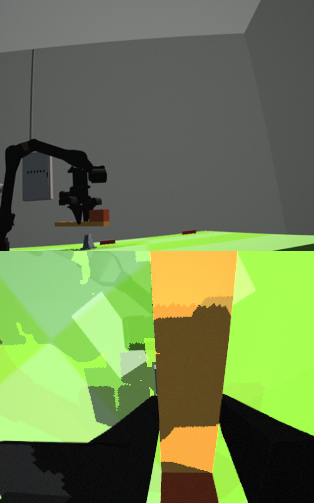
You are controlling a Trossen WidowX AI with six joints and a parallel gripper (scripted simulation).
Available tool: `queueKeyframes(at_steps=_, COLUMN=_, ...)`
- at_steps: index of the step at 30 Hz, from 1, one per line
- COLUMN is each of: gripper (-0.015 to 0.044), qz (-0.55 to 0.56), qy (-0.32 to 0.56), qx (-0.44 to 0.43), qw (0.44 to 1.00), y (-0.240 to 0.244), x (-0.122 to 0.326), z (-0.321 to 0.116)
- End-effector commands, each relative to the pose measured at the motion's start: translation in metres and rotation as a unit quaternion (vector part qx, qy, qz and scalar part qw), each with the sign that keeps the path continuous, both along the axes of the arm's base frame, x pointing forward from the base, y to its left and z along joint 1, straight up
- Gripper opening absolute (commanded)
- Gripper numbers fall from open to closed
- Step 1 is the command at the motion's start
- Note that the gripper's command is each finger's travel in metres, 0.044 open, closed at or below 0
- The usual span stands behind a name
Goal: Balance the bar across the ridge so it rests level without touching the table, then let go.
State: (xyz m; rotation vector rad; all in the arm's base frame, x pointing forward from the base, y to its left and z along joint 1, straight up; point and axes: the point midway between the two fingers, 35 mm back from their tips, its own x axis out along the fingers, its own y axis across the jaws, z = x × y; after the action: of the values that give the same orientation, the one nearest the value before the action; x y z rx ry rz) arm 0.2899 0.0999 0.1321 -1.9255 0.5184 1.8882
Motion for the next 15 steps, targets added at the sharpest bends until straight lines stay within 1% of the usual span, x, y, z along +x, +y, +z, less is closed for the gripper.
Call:
queueKeyframes(at_steps=1, gripper=0.0, qz=0.003, qy=-0.001, qx=-0.001, qw=1.0, y=-0.001, x=-0.001, z=-0.006)
queueKeyframes(at_steps=15, gripper=0.0, qz=0.004, qy=-0.001, qx=-0.001, qw=1.0, y=-0.003, x=-0.002, z=-0.024)
